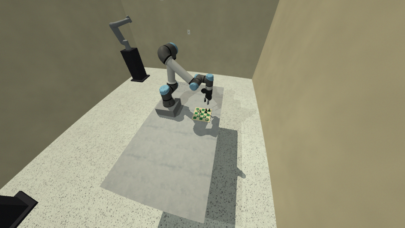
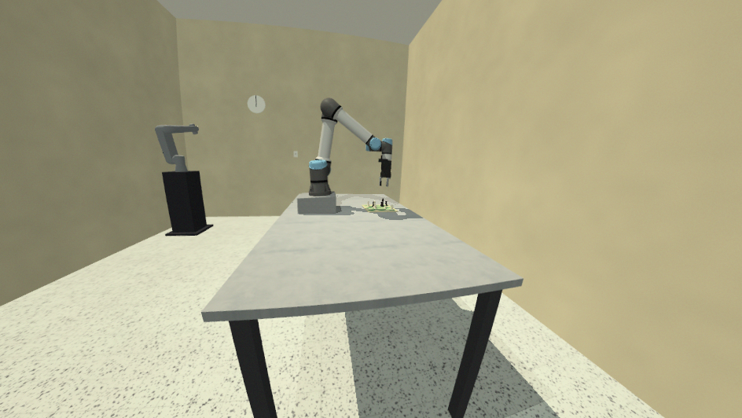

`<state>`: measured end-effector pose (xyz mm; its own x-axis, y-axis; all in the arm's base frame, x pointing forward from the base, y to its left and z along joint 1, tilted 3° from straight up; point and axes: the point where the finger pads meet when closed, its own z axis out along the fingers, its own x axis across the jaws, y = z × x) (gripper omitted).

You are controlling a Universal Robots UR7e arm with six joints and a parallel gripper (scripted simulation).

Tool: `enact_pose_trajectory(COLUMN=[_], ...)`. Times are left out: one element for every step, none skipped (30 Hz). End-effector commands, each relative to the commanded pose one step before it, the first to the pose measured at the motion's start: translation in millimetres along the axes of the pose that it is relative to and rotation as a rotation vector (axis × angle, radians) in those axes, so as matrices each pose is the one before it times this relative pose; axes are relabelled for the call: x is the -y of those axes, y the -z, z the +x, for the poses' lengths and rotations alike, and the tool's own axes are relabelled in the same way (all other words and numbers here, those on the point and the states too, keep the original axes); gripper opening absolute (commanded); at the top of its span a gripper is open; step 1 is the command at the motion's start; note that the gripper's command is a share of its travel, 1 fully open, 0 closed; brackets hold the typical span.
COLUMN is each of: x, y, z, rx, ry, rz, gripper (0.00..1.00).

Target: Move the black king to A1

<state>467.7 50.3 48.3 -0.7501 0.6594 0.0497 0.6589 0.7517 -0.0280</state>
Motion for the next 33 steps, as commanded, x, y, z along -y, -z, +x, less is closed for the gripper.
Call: enact_pose_trajectory(x=[1.15, -0.01, 0.00, 0.00, 0.14, 0.38, 0.25, 0.39, 0.49, 0.45, 0.00, 0.00, 0.27, 0.11, -0.05, -0.08, -0.07, -0.05, -0.03, -0.01, 0.00, -0.03, -0.16, -0.14, -0.07, -0.02, 0.00, 0.00, 0.00, 0.07, 0.01, 0.01, 0.01], y=[-0.33, 0.02, 0.00, 0.00, -0.71, -3.30, -4.15, -5.78, -6.35, -5.71, 0.00, 0.00, -4.05, -1.97, -0.35, 0.00, 0.00, 0.00, 0.00, 0.00, 0.00, 0.22, 0.43, 0.30, 0.13, 0.03, 0.00, 0.00, 0.00, -0.04, -0.01, -0.01, 0.00], z=[0.32, -0.01, 0.01, 0.01, 0.18, 0.36, -0.02, 0.04, 0.13, 0.25, 0.00, 0.00, 0.32, 0.20, 0.12, 0.10, 0.08, 0.06, 0.04, 0.01, 0.00, -0.05, -0.24, -0.22, -0.11, -0.03, 0.00, 0.00, 0.00, 0.10, 0.02, 0.01, 0.01], rx=[-0.00030, 0.00001, -0.00003, -0.00002, -0.00057, -0.00233, -0.00043, -0.00059, -0.00064, -0.00057, 0.00000, 0.00000, -0.00033, -0.00017, 0.00000, 0.00003, 0.00003, 0.00002, 0.00002, 0.00001, 0.00001, 0.00041, 0.00084, 0.00061, 0.00027, 0.00007, 0.00000, 0.00000, 0.00000, -0.00037, -0.00007, -0.00005, -0.00003], ry=[-0.00126, -0.00001, -0.00001, 0.00000, -0.00003, -0.00016, -0.00031, -0.00043, -0.00046, -0.00027, 0.00000, 0.00000, 0.00004, 0.00012, 0.00025, 0.00025, 0.00021, 0.00015, 0.00009, 0.00002, -0.00002, -0.00001, 0.00000, 0.00000, 0.00000, 0.00000, 0.00000, 0.00000, 0.00000, 0.00000, 0.00000, 0.00000, 0.00000], rz=[-0.00063, -0.00001, 0.00002, 0.00001, 0.00034, 0.00134, -0.00014, -0.00020, -0.00021, -0.00017, 0.00000, 0.00000, -0.00001, -0.00001, 0.00004, 0.00005, 0.00005, 0.00004, 0.00003, 0.00002, 0.00001, -0.00026, -0.00054, -0.00039, -0.00017, -0.00004, 0.00000, 0.00000, 0.00000, 0.00025, 0.00005, 0.00003, 0.00002], gripper=[1.00, 1.00, 1.00, 1.00, 1.00, 1.00, 1.00, 1.00, 1.00, 1.00, 1.00, 1.00, 1.00, 1.00, 1.00, 0.79, 0.79, 0.79, 0.79, 0.79, 0.79, 0.79, 0.79, 0.79, 0.79, 0.79, 0.79, 0.79, 0.79, 0.79, 0.79, 0.79, 0.79])
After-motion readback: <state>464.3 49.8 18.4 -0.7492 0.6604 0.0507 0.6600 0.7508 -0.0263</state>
